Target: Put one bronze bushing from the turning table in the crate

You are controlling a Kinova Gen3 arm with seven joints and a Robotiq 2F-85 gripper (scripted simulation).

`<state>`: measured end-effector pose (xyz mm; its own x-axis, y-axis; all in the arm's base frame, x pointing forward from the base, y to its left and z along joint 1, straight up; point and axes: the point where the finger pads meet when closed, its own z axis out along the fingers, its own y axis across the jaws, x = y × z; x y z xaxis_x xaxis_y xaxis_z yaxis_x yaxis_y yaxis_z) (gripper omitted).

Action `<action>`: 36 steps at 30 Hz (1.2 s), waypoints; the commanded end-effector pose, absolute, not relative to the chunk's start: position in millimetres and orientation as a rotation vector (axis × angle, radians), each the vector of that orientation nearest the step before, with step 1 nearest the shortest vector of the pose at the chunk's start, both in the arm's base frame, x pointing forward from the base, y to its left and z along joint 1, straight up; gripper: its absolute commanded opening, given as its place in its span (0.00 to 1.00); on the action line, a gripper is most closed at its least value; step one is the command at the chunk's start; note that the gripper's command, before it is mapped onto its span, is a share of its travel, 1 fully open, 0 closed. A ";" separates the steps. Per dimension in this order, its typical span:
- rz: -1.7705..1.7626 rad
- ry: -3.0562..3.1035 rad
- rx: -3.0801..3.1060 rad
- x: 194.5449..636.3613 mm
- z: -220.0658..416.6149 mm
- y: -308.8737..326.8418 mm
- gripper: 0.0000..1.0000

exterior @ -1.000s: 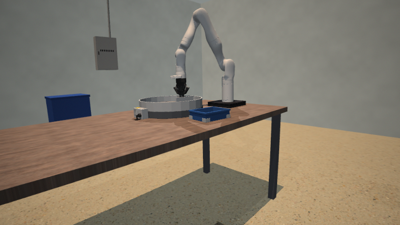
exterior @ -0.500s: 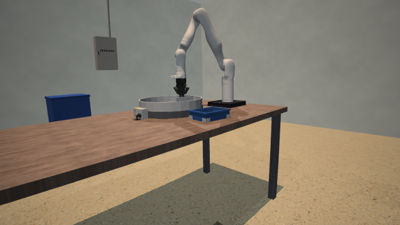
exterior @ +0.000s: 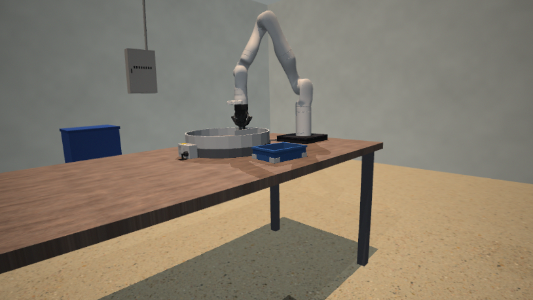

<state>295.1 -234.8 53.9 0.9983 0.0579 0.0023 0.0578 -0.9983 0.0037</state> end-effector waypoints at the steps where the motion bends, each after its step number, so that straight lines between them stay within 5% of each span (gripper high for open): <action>1: 0.006 0.091 3.136 295.5 54.5 -235.0 0.00; 36: 0.004 0.092 3.138 295.7 54.5 -238.0 0.00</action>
